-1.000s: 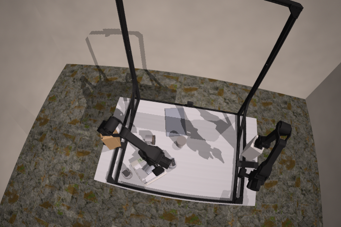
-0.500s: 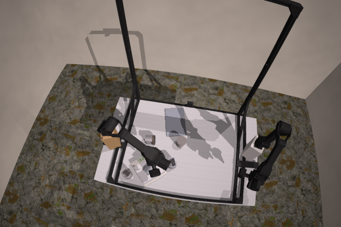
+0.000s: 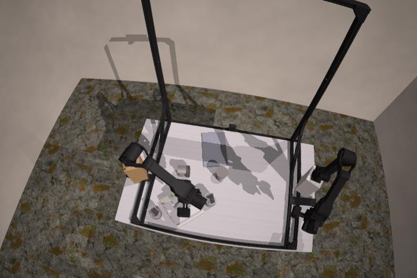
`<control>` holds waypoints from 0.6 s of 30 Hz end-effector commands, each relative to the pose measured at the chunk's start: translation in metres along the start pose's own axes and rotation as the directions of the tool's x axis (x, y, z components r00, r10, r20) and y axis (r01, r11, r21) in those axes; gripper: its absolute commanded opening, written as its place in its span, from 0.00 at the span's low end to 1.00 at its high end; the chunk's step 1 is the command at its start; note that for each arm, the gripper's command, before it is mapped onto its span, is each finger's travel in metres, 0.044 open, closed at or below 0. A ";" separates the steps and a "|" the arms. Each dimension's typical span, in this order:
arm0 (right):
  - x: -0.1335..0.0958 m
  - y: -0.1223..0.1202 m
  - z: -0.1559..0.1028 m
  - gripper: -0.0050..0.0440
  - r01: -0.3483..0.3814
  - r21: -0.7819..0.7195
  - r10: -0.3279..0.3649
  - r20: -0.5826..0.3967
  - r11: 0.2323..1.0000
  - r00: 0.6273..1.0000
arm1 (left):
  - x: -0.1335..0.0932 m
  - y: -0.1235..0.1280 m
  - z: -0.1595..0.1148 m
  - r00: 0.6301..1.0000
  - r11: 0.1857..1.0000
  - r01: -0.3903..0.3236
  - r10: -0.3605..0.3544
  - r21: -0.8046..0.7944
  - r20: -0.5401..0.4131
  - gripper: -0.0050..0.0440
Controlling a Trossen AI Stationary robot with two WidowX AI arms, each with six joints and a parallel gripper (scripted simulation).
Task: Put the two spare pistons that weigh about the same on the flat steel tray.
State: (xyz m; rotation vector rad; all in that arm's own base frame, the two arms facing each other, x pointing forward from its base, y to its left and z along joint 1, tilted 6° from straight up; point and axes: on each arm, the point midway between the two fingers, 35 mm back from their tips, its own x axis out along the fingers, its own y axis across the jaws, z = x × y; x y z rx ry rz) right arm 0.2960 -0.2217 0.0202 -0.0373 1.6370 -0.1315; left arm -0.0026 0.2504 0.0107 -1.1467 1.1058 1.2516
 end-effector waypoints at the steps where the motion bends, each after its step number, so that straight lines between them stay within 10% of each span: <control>1: 0.001 0.001 -0.002 0.87 -0.010 0.105 0.008 0.017 0.994 1.000 | 0.000 0.000 0.000 1.000 1.000 0.002 -0.002 0.002 0.000 1.00; 18: 0.001 0.001 -0.002 0.87 -0.044 0.477 0.003 0.086 0.878 0.996 | 0.000 0.000 0.000 1.000 1.000 0.002 -0.002 0.002 0.000 1.00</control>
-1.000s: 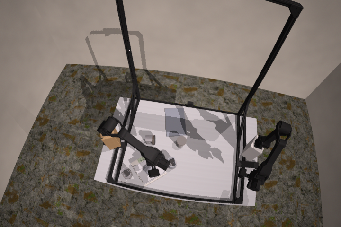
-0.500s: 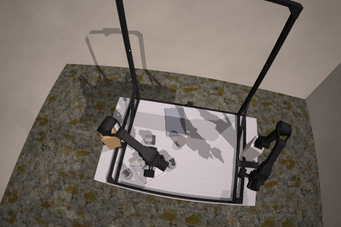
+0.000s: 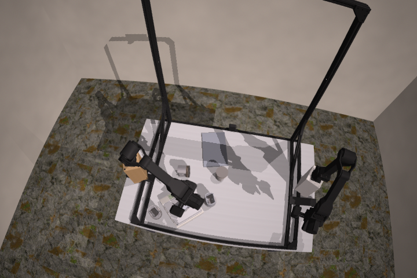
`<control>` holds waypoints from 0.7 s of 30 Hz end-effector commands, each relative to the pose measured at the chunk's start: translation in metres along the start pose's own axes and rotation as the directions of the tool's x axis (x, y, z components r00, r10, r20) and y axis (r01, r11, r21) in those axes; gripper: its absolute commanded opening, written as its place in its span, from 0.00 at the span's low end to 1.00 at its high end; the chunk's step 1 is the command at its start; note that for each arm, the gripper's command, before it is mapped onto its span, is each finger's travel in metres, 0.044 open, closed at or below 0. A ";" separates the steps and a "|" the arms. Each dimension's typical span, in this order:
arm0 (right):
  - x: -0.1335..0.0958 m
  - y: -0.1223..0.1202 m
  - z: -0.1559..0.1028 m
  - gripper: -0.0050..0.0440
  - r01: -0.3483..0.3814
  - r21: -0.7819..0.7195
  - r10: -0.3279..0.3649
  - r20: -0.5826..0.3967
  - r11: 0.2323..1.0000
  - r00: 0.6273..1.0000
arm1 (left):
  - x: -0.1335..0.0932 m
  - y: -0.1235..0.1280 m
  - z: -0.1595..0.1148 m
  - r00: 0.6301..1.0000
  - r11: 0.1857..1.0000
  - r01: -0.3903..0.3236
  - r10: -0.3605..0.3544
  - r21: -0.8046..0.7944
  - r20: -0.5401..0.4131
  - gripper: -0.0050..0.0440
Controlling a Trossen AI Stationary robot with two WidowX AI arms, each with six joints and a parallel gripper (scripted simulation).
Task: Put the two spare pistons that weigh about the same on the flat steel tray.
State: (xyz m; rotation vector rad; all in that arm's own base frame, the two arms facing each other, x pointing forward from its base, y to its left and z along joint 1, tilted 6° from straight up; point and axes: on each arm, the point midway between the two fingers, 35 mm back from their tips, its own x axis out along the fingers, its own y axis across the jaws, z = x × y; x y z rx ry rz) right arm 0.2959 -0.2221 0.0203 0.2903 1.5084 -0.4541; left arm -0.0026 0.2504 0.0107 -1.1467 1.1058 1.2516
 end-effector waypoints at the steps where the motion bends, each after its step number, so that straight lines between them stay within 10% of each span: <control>1: 0.001 0.001 -0.003 0.87 -0.009 0.104 0.008 0.015 0.995 1.000 | 0.000 0.000 0.000 1.000 1.000 0.002 -0.002 0.002 0.000 1.00; 21: 0.003 0.001 -0.078 0.87 -0.015 0.221 0.009 0.027 0.975 1.000 | 0.000 0.000 0.000 1.000 1.000 0.002 -0.002 0.002 0.000 1.00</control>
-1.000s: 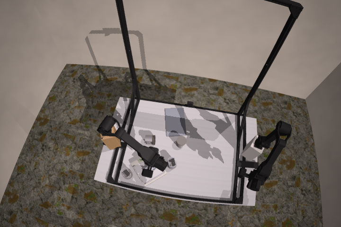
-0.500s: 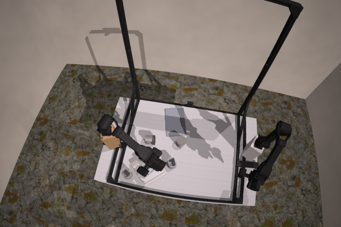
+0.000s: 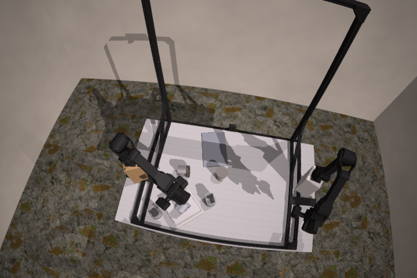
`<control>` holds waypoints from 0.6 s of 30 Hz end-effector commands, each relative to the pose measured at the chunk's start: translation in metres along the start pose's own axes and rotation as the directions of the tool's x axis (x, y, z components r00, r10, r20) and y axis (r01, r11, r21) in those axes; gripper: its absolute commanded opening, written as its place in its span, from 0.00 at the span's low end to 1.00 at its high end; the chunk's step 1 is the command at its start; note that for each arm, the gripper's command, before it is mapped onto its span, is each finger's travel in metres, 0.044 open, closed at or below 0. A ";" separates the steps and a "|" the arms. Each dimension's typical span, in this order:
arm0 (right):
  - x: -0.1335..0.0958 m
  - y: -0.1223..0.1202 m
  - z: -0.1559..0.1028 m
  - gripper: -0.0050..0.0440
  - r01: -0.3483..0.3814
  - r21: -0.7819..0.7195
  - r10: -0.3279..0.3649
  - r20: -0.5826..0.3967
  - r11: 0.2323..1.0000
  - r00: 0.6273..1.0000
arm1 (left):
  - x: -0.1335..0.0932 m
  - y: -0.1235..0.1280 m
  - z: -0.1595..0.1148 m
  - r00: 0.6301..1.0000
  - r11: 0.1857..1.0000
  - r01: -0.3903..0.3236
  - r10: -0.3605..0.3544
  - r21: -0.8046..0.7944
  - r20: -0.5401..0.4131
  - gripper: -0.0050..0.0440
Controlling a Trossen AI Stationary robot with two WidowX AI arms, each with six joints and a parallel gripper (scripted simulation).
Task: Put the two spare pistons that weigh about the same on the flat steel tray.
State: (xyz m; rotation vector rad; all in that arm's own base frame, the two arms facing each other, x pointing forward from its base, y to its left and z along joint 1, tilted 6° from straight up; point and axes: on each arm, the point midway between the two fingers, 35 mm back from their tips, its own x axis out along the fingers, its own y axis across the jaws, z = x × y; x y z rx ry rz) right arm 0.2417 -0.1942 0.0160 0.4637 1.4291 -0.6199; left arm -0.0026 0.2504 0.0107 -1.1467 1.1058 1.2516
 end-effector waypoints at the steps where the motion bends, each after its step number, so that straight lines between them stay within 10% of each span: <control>1: 0.001 -0.004 -0.019 0.87 -0.003 -0.002 0.003 -0.004 1.000 1.000 | 0.000 0.000 0.000 1.000 1.000 0.002 -0.002 0.002 0.000 1.00; 18: 0.041 0.027 -0.075 0.87 0.008 0.266 -0.084 0.275 0.964 0.958 | 0.000 0.000 0.000 1.000 1.000 0.002 -0.002 0.002 0.000 1.00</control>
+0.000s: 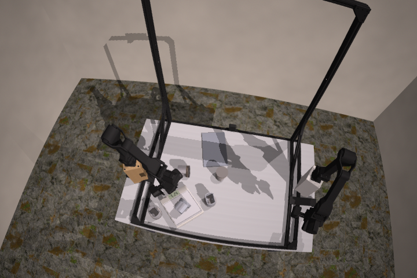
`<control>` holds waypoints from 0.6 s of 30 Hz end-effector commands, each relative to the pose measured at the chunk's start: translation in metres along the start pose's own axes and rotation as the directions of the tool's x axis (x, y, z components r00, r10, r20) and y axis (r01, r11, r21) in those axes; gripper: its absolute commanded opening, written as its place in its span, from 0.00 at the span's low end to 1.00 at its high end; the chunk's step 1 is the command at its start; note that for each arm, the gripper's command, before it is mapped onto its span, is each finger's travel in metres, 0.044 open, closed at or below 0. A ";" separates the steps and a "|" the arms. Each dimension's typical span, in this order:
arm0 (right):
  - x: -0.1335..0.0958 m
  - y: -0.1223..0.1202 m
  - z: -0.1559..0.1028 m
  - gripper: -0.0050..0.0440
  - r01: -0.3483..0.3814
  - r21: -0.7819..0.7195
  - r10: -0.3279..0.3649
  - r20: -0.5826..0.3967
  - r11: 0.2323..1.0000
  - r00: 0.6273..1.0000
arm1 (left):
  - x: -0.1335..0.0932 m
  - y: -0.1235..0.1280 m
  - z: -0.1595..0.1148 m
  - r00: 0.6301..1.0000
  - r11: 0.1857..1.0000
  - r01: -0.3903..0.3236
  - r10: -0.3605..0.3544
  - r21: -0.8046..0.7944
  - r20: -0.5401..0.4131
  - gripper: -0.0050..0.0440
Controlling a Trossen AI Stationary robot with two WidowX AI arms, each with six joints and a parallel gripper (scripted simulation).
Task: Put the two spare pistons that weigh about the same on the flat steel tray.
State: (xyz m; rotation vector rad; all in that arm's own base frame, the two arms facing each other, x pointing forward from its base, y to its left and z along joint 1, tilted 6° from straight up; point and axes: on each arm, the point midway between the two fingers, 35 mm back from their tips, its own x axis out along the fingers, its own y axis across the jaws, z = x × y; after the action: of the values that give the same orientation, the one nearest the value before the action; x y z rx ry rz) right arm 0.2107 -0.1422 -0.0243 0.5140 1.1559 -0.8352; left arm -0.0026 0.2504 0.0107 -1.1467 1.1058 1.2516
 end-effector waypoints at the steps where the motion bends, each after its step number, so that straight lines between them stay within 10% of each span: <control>1: 0.004 0.002 -0.016 0.87 0.008 0.052 -0.011 0.053 0.999 0.999 | 0.000 0.000 0.000 1.000 1.000 0.002 -0.002 0.002 0.000 1.00; 18: 0.010 0.001 -0.026 0.87 0.022 0.127 -0.038 0.129 0.992 0.991 | 0.000 0.000 0.000 1.000 1.000 0.002 -0.002 0.002 0.000 1.00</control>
State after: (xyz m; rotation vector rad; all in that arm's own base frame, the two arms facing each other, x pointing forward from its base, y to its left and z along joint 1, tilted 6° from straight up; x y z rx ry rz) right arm 0.2012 -0.1257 -0.0403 0.5390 0.9889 -0.9525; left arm -0.0026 0.2504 0.0107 -1.1467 1.1058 1.2515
